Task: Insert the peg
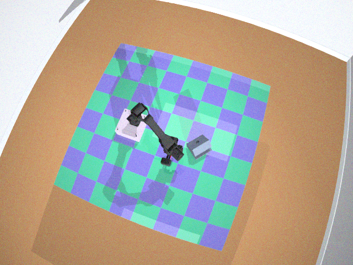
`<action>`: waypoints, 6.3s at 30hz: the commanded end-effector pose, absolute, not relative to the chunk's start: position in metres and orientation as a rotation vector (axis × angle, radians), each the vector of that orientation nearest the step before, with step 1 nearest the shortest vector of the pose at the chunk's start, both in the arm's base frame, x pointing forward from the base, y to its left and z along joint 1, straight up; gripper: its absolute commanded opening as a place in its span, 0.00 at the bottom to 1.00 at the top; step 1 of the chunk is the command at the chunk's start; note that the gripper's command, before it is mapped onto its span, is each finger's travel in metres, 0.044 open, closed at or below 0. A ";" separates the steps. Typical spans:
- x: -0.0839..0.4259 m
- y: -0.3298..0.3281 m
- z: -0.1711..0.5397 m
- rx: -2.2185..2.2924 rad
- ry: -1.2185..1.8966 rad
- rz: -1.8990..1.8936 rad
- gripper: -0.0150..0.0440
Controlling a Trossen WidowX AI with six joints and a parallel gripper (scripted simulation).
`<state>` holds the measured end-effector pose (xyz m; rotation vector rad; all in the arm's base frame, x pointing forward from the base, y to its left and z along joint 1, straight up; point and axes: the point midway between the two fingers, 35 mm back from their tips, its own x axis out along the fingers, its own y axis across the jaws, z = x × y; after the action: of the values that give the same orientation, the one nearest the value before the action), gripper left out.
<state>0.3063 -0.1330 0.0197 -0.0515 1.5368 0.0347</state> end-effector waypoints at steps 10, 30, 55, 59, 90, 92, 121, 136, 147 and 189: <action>0.305 -0.132 0.009 -0.050 1.540 0.036 0.91; 0.305 -0.132 0.009 -0.050 1.540 0.036 0.25; 0.305 -0.130 0.090 -0.055 1.547 0.033 0.25; 0.307 -0.127 0.089 -0.058 1.546 0.015 0.25; 0.325 -0.098 0.085 -0.074 1.503 -0.169 0.25; 0.326 -0.096 0.085 -0.074 1.498 -0.180 0.25; 0.340 -0.066 0.084 -0.068 1.402 -0.338 0.25; 0.346 -0.049 0.085 -0.054 1.335 -0.409 0.25; 0.350 -0.036 0.086 -0.039 1.281 -0.457 0.25; 0.359 0.016 0.092 0.062 1.037 -0.590 0.25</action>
<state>0.3593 0.0136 0.0918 0.0576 1.0528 -0.5807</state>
